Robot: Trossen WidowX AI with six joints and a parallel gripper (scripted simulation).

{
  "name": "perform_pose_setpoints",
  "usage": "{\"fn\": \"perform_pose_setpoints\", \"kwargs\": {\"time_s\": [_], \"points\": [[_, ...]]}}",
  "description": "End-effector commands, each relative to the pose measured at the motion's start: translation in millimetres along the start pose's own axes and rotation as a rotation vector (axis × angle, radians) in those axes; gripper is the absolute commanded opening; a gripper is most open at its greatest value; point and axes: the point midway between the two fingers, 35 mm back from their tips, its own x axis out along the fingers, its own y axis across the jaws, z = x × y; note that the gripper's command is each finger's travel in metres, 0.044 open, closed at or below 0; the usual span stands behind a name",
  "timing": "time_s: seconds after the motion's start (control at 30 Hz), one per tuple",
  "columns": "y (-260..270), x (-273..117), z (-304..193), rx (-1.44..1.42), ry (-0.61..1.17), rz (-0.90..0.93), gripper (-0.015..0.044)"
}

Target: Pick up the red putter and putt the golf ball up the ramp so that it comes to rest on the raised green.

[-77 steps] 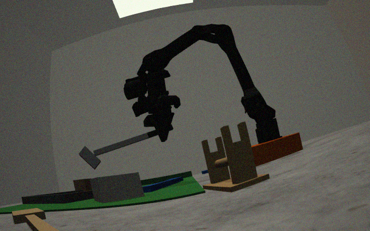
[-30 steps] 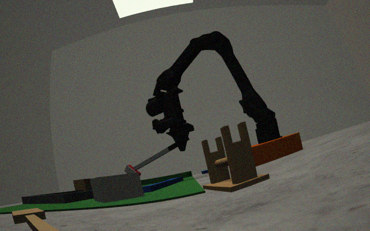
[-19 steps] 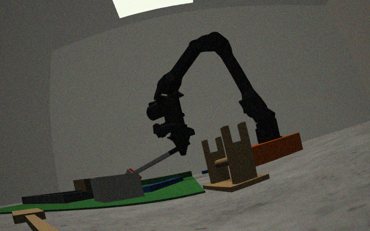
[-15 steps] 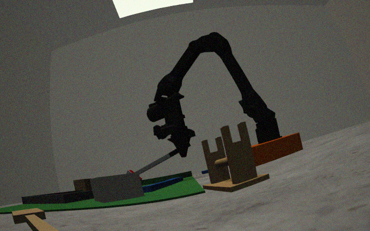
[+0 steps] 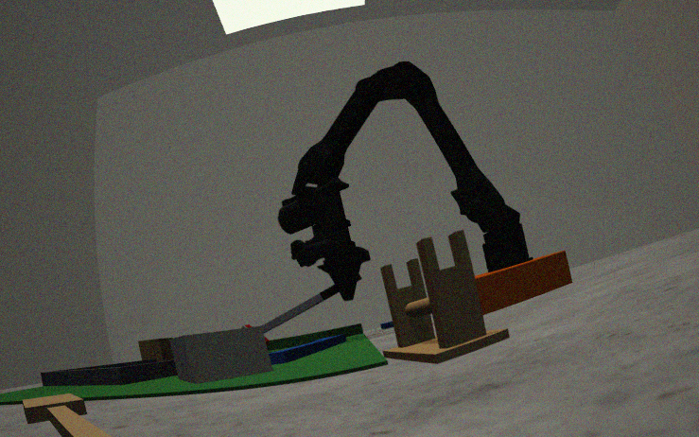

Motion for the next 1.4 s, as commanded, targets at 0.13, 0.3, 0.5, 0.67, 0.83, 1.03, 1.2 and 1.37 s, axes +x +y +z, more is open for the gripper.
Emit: {"fn": "perform_pose_setpoints", "kwargs": {"time_s": [0.13,0.3,0.5,0.67,0.83,1.03,1.2,1.37], "points": [[-22.0,1.7,0.8,0.003,-0.004,-0.005,0.0],[-30.6,2.7,0.3,0.004,-0.004,-0.006,0.0],[-30.6,2.7,0.3,0.004,-0.004,-0.006,0.0],[-18.9,4.1,0.4,0.004,0.001,-0.001,0.0],[48.0,3.3,7.2,0.004,-0.003,0.002,0.0],[108.9,2.6,0.7,0.004,-0.005,0.008,0.0],[108.9,0.0,1.0,0.004,-0.005,0.008,0.0],[108.9,-20.1,2.4,0.004,-0.005,0.008,0.0]]}}
